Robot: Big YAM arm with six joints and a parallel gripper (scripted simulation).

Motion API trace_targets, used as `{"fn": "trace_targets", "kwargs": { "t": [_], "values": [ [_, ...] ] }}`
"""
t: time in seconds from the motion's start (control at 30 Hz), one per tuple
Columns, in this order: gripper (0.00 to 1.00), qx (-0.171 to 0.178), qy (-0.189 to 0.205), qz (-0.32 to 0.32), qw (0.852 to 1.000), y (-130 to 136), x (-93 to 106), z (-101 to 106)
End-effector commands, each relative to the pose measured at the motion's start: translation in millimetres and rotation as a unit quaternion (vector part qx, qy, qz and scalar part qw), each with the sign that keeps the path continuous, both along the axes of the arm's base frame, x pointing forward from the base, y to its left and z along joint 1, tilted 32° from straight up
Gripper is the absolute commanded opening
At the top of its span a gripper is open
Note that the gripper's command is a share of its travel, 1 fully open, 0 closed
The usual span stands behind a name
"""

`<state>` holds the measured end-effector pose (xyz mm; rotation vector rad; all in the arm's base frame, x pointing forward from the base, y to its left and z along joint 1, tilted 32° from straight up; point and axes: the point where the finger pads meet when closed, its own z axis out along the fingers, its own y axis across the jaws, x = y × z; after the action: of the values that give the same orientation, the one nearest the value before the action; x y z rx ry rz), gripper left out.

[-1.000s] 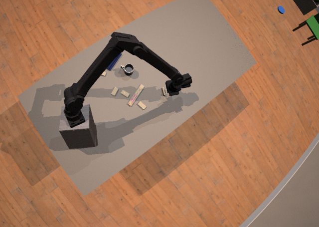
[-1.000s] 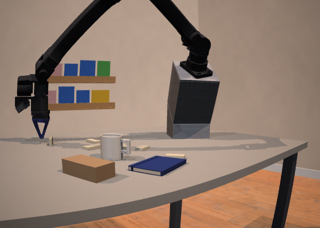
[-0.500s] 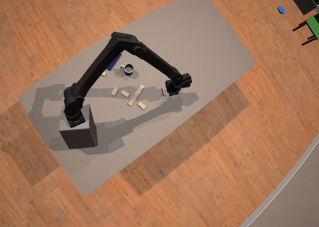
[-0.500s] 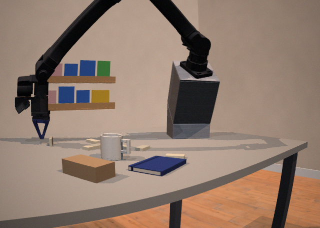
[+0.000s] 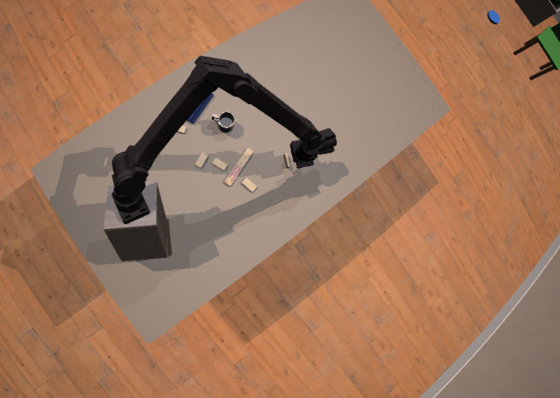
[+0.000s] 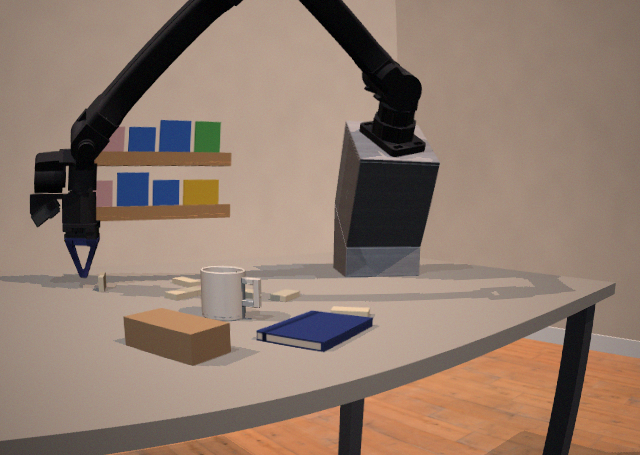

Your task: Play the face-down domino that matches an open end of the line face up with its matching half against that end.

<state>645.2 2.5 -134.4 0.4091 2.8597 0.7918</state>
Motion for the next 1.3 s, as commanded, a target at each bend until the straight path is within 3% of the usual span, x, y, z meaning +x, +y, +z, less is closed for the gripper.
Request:
{"fn": "trace_targets", "kwargs": {
  "t": [0.0, 0.2, 0.23, 0.53, 0.77, 0.8, 1.27],
  "values": [
    [0.00, -0.001, -0.023, -0.003, 1.000, 0.2, 20.5, 13.2],
    [0.00, -0.001, -0.023, -0.003, 1.000, 0.2, 20.5, 13.2],
    [0.00, -0.001, -0.007, -0.002, 1.000, -3.1, 5.0, 6.0],
    [0.00, -0.001, -0.022, -0.002, 1.000, 0.8, 19.4, 11.5],
    [0.00, -0.001, -0.022, -0.002, 1.000, 0.8, 19.4, 11.5],
    [0.00, -0.001, -0.006, -0.002, 1.000, -3.0, 4.5, 5.1],
    [0.00, -0.001, -0.021, -0.002, 1.000, 1.3, 18.5, 10.5]
  ]
}}
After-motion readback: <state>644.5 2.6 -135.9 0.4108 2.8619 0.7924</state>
